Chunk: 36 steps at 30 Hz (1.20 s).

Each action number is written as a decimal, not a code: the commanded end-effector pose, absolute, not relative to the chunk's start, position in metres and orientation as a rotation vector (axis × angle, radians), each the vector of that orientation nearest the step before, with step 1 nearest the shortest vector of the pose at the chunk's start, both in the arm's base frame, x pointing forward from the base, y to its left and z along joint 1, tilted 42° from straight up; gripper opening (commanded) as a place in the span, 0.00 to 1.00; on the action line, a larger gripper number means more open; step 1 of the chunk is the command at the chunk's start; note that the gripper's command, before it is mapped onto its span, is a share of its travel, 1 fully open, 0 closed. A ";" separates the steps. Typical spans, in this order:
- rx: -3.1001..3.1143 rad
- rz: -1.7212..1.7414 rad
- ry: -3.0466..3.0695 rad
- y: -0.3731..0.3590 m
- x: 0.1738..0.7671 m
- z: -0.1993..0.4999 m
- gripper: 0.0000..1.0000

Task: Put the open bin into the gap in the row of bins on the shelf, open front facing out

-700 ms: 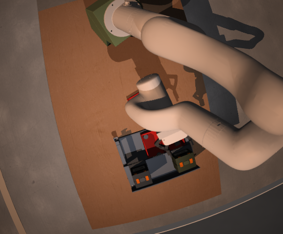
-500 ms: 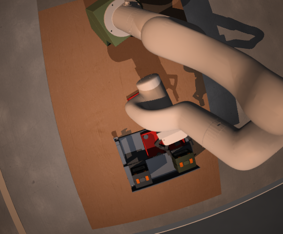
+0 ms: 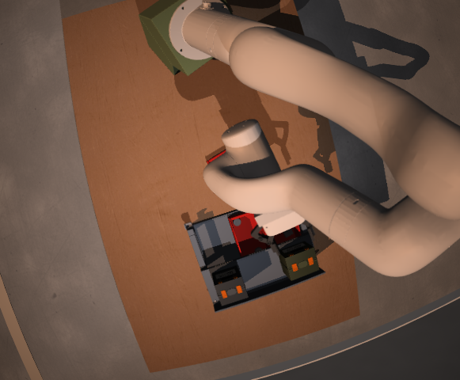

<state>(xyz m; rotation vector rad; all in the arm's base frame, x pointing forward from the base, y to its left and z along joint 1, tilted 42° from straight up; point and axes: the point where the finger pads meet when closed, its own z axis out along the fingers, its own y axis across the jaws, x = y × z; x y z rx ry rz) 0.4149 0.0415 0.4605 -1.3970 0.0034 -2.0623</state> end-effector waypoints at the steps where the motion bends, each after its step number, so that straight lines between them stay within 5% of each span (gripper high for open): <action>1: -1.396 -2.063 0.003 0.041 0.415 0.461 1.00; 30: -1.396 -2.063 0.003 0.041 0.415 0.461 1.00; 36: -1.396 -2.063 0.003 0.039 0.376 0.430 1.00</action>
